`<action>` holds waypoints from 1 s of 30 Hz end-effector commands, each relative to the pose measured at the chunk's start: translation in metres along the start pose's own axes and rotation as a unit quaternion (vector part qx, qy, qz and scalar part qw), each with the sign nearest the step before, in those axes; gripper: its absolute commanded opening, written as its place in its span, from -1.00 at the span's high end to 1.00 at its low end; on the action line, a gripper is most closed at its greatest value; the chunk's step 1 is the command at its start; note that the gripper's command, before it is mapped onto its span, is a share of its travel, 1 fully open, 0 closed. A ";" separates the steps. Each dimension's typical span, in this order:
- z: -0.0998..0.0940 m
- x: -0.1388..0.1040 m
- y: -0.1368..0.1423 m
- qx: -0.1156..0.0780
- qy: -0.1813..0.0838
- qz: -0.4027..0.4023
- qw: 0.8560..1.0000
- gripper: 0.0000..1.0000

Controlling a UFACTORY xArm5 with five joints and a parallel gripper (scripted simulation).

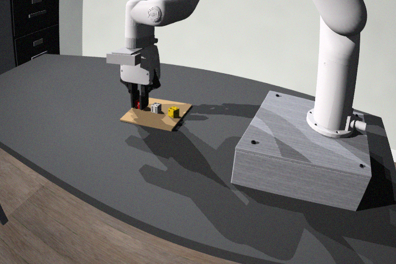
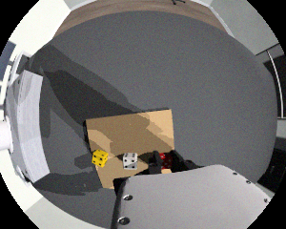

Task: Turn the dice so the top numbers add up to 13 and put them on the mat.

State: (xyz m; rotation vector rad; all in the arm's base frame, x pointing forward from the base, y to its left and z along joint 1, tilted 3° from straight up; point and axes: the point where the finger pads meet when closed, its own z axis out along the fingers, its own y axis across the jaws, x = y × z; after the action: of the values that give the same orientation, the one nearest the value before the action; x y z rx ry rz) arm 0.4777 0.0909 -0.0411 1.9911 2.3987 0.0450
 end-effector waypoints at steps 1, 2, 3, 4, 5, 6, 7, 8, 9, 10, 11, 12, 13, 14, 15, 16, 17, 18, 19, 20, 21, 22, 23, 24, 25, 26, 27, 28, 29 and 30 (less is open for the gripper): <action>-0.001 0.000 0.001 -0.002 0.000 0.000 1.000 0.69; -0.001 0.000 0.001 -0.002 0.000 0.000 1.000 0.69; -0.001 0.000 0.001 -0.002 0.000 0.000 1.000 0.69; -0.001 0.000 0.001 -0.002 0.000 0.000 1.000 0.69; -0.001 0.000 0.001 -0.002 0.000 0.000 1.000 0.69; -0.001 0.000 0.001 -0.002 0.000 0.000 1.000 0.69; -0.001 0.000 0.001 -0.002 0.000 0.000 1.000 0.69; -0.001 0.000 0.001 -0.002 0.000 0.000 1.000 0.69; -0.001 0.000 0.001 -0.002 0.000 0.000 1.000 0.69; -0.001 0.000 0.001 -0.002 0.000 0.000 1.000 0.69; -0.001 0.000 0.001 -0.002 0.000 0.000 1.000 0.69; -0.001 0.000 0.001 -0.002 0.000 0.000 1.000 0.69; -0.001 0.000 0.001 -0.002 0.000 0.000 1.000 0.69; -0.001 0.000 0.001 -0.002 0.000 0.000 1.000 0.69; -0.001 0.000 0.001 -0.002 0.000 0.000 1.000 0.69; -0.001 0.000 0.001 -0.002 0.000 0.000 1.000 0.69; -0.001 0.000 0.001 -0.002 0.000 0.000 1.000 0.69; -0.001 0.000 0.001 -0.002 0.000 0.000 1.000 0.69; -0.001 0.000 0.001 -0.002 0.000 0.000 1.000 0.69; -0.001 0.000 0.001 -0.002 0.000 0.000 1.000 0.69; -0.001 0.000 0.001 -0.002 0.000 0.000 1.000 0.69; -0.001 0.000 0.001 -0.002 0.000 0.000 1.000 0.69; -0.001 0.000 0.001 -0.002 0.000 0.000 1.000 0.61; -0.001 0.000 0.001 -0.002 0.000 0.000 1.000 0.61; -0.001 0.000 0.001 -0.002 0.000 0.000 1.000 0.61; -0.001 0.000 0.001 -0.002 0.000 0.000 1.000 0.53; -0.001 0.000 0.001 -0.002 0.000 0.000 1.000 0.53; -0.001 0.000 0.001 -0.002 0.000 0.000 1.000 0.53; -0.001 0.000 0.001 -0.002 0.000 0.000 1.000 0.45; -0.001 0.000 0.001 -0.002 0.000 0.000 1.000 0.45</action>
State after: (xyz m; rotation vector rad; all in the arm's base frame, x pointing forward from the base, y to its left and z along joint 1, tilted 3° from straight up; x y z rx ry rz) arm 0.4777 0.0909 -0.0411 1.9911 2.3987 0.0450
